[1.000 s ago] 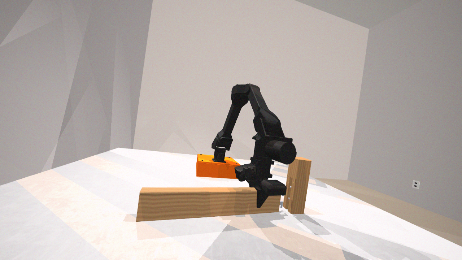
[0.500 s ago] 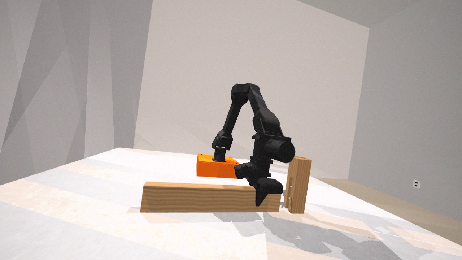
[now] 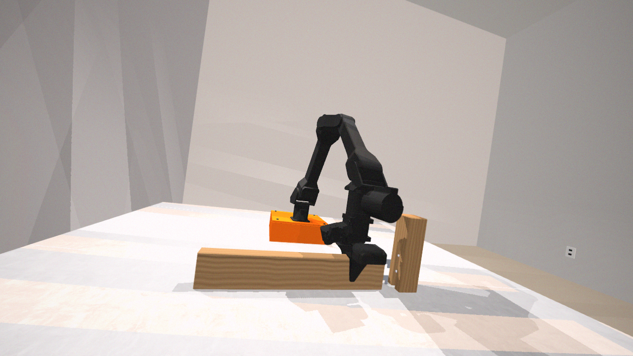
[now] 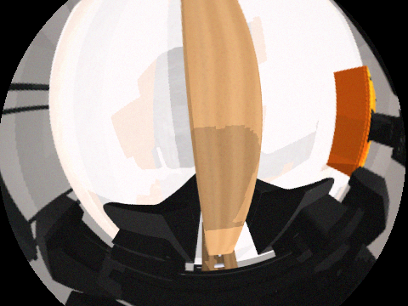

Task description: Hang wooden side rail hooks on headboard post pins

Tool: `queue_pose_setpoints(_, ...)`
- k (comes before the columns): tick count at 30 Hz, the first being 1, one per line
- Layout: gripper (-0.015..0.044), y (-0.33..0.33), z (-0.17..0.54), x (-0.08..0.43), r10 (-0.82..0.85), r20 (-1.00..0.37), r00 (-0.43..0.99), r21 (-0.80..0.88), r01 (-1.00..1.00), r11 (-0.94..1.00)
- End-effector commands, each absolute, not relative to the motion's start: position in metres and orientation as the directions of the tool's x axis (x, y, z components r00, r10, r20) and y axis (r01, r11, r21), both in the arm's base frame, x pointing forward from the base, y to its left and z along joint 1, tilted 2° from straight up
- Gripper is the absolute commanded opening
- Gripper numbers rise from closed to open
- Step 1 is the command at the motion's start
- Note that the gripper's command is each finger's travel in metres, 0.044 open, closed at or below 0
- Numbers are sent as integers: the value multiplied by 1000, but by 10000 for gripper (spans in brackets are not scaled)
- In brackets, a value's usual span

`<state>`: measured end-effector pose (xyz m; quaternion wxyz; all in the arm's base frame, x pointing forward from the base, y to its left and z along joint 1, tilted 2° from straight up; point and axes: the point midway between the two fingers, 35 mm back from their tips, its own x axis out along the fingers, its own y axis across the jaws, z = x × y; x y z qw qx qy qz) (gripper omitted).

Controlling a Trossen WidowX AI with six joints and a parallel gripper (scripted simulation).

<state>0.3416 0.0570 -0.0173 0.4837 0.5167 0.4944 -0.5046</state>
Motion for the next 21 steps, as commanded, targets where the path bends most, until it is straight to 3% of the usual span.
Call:
queue_pose_setpoints(1,0,57,-17,342,23,-1000,2,1,999,-43)
queue_pose_setpoints(21,0,57,-14,342,22,-1000,-3,-4,998,-60)
